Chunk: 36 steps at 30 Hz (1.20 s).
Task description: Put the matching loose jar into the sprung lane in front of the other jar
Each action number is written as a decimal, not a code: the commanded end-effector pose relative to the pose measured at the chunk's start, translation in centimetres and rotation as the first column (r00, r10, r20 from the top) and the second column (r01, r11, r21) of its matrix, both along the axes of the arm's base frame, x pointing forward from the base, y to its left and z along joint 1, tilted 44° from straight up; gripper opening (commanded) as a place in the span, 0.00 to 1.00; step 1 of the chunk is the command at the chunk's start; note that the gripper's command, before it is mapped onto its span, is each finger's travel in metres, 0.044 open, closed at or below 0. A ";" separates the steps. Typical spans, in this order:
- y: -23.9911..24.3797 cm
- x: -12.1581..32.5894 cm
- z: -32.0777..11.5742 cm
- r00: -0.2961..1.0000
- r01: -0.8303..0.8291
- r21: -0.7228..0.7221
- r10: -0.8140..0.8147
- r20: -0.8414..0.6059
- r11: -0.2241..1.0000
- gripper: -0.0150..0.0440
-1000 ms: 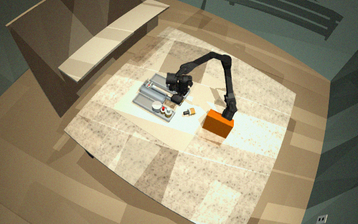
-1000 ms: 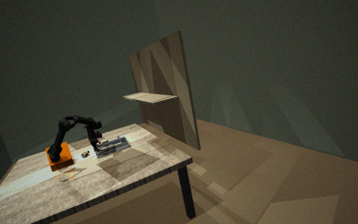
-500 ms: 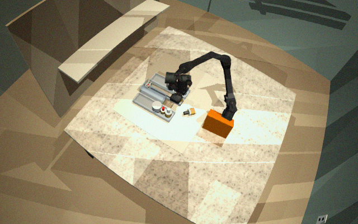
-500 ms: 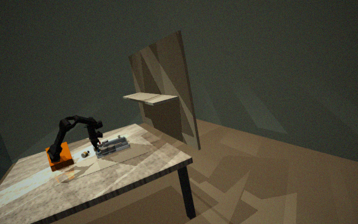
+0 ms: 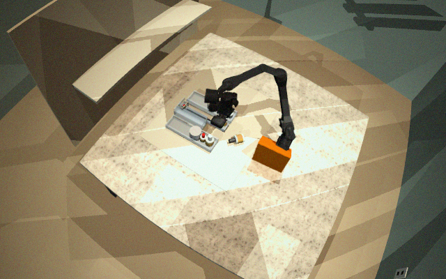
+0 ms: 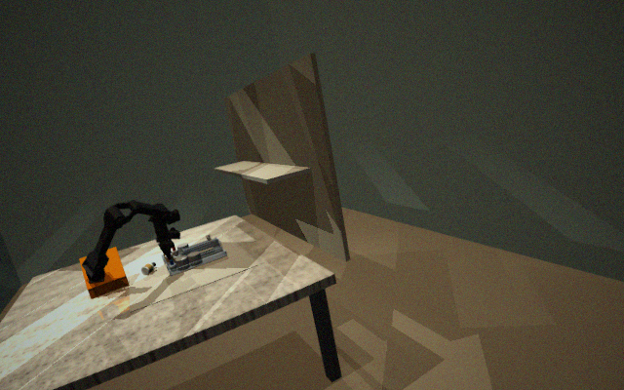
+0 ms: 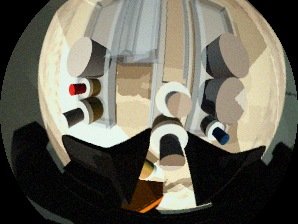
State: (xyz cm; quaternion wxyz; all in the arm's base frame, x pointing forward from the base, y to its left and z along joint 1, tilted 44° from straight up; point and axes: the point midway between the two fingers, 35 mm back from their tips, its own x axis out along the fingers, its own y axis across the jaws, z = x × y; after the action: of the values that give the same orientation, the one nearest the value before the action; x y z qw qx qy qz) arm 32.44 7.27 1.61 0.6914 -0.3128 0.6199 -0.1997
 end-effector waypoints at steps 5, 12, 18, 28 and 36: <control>0.2 0.7 0.4 1.000 -0.006 -0.002 0.006 0.028 1.000 0.25; 0.1 0.8 0.3 1.000 -0.006 -0.002 0.006 0.028 1.000 0.25; 0.1 0.8 0.3 1.000 -0.006 -0.002 0.006 0.028 1.000 0.25; 0.1 0.8 0.3 1.000 -0.006 -0.002 0.006 0.028 1.000 0.25; 0.2 0.9 0.2 1.000 -0.006 -0.002 0.006 0.028 1.000 0.25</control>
State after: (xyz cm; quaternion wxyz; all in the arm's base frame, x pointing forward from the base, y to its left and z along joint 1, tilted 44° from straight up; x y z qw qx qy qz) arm 32.74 7.29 1.61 0.6923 -0.3133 0.6184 -0.2004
